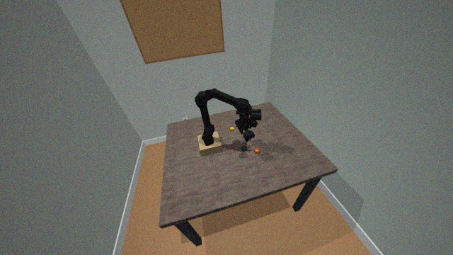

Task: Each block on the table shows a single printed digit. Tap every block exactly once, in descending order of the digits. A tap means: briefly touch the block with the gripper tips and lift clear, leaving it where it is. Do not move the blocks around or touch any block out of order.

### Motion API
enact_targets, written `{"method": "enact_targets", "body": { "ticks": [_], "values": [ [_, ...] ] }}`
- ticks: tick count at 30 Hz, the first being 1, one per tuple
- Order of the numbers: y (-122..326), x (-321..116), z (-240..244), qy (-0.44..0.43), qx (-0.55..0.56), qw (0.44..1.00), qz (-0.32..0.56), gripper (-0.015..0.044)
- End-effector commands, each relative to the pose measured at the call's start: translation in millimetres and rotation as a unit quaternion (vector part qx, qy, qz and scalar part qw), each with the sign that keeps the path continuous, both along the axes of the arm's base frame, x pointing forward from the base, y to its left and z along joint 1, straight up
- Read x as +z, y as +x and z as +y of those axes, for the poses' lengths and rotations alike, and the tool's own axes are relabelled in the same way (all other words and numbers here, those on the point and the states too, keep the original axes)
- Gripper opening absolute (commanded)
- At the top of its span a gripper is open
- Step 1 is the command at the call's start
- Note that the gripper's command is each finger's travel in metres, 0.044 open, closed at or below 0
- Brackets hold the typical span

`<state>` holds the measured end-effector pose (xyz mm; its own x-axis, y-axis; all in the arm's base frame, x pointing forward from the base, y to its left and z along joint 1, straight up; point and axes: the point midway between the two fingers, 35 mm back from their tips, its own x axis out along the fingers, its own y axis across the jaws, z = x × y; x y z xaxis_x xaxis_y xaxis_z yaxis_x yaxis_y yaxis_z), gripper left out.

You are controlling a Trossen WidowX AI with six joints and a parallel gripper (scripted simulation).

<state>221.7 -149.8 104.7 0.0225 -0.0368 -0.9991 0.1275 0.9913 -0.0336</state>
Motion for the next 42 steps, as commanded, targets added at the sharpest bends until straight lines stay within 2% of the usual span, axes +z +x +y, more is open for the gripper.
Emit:
{"method": "enact_targets", "body": {
  "ticks": [1, 23, 33, 42],
  "values": [
    [-5.2, -5.8, -1.7, 0.012, -0.024, 1.0, 0.001, 0.04],
    [-0.5, -5.8, 5.1, 0.012, -0.024, 1.0, 0.001, 0.04],
    [43.2, -5.8, 121.6, 0.017, -0.024, 1.0, -0.001, 0.04],
    [32.3, -5.8, 236.4, 0.022, -0.024, 0.999, 0.0, 0.04]
  ]
}}
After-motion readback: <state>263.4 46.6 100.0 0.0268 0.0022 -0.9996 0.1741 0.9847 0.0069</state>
